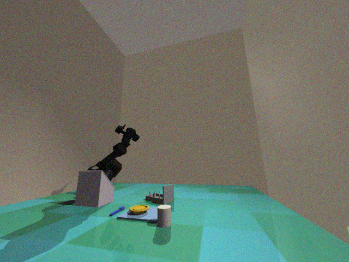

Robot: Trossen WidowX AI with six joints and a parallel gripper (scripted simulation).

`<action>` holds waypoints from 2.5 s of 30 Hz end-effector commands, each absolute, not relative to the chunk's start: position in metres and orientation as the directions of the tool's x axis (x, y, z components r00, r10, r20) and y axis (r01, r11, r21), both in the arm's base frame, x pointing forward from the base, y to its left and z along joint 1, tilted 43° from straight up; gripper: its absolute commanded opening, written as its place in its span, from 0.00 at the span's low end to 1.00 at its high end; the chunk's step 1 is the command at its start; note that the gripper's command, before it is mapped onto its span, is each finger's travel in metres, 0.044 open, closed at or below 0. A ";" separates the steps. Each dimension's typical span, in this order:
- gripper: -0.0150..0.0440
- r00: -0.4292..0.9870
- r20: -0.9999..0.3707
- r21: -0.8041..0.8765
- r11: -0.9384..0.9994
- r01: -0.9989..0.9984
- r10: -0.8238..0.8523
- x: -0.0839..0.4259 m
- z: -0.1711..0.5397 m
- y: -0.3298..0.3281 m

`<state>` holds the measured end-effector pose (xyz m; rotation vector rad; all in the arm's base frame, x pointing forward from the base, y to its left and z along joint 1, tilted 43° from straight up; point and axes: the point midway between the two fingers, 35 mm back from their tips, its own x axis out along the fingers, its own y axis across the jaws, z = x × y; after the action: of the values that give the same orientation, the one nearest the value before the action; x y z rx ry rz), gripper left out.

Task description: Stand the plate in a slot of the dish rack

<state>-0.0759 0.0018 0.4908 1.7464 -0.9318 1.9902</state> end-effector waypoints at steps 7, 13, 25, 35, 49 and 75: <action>0.93 -0.099 0.977 -0.203 -0.669 -0.715 -0.191 -0.046 0.497 -0.010; 0.93 -0.004 0.975 -0.137 -0.581 -0.802 -0.224 -0.019 0.505 -0.022; 0.93 0.204 0.913 0.070 -0.357 -0.932 -0.353 0.046 0.504 -0.063; 0.93 0.359 0.829 0.302 -0.197 -0.933 -0.428 0.094 0.500 -0.091; 0.93 0.564 0.633 0.664 -0.003 -0.748 -0.530 0.163 0.476 -0.137; 0.93 0.792 0.107 0.980 0.198 0.018 -0.601 0.265 0.382 -0.209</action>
<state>0.2535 -0.2003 0.3967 1.3646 -0.6311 -0.3958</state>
